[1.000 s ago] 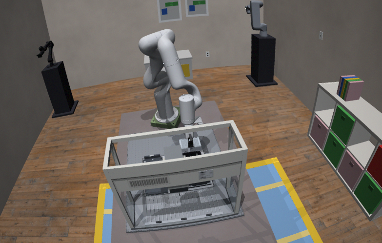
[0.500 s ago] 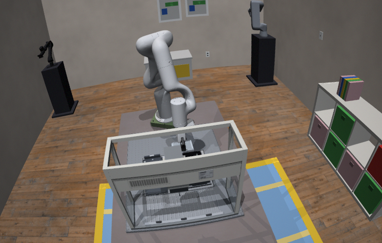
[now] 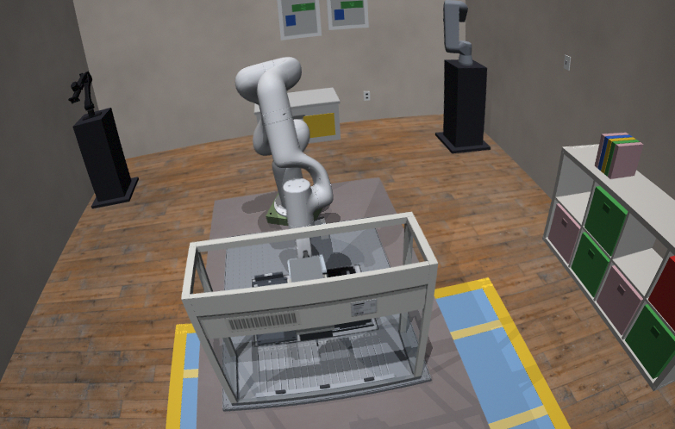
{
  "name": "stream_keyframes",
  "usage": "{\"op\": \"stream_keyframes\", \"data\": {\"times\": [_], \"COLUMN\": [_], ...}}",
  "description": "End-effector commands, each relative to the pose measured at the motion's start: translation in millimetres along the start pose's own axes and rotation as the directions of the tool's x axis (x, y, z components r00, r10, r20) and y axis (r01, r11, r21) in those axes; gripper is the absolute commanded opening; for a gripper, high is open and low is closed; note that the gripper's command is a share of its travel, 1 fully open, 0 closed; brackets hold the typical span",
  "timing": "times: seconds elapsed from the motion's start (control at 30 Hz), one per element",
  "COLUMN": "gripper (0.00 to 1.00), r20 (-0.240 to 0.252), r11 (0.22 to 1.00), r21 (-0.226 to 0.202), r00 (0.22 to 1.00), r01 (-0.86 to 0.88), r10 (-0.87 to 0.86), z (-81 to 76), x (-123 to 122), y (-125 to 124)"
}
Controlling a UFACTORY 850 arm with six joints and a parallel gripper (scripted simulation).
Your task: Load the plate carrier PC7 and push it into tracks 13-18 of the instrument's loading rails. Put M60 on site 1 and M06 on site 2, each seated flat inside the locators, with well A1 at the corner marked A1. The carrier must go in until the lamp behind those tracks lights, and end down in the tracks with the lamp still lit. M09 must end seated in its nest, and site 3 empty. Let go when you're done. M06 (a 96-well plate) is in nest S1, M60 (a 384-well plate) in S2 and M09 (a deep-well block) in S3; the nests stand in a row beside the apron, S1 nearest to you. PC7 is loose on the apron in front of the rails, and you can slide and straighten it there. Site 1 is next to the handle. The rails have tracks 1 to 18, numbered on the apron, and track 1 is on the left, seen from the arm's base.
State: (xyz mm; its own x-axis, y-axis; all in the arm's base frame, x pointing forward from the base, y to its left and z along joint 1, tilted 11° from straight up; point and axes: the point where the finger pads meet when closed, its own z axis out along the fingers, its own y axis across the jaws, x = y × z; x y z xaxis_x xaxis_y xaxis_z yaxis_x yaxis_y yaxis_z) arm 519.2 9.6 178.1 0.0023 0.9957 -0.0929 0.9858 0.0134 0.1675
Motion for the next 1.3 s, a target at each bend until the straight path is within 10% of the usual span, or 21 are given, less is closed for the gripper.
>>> {"op": "stream_keyframes", "data": {"times": [0.0, 1.27], "gripper": [0.00, 0.00], "r20": [-0.009, -0.009], "r11": [1.000, 1.000], "r21": [0.004, 0.004], "r00": [1.000, 1.000], "r01": [0.002, 0.002], "r10": [-0.002, -0.002], "z": [0.3, 2.0], "x": [-28.5, -145.0], "y": [14.9, 69.4]}}
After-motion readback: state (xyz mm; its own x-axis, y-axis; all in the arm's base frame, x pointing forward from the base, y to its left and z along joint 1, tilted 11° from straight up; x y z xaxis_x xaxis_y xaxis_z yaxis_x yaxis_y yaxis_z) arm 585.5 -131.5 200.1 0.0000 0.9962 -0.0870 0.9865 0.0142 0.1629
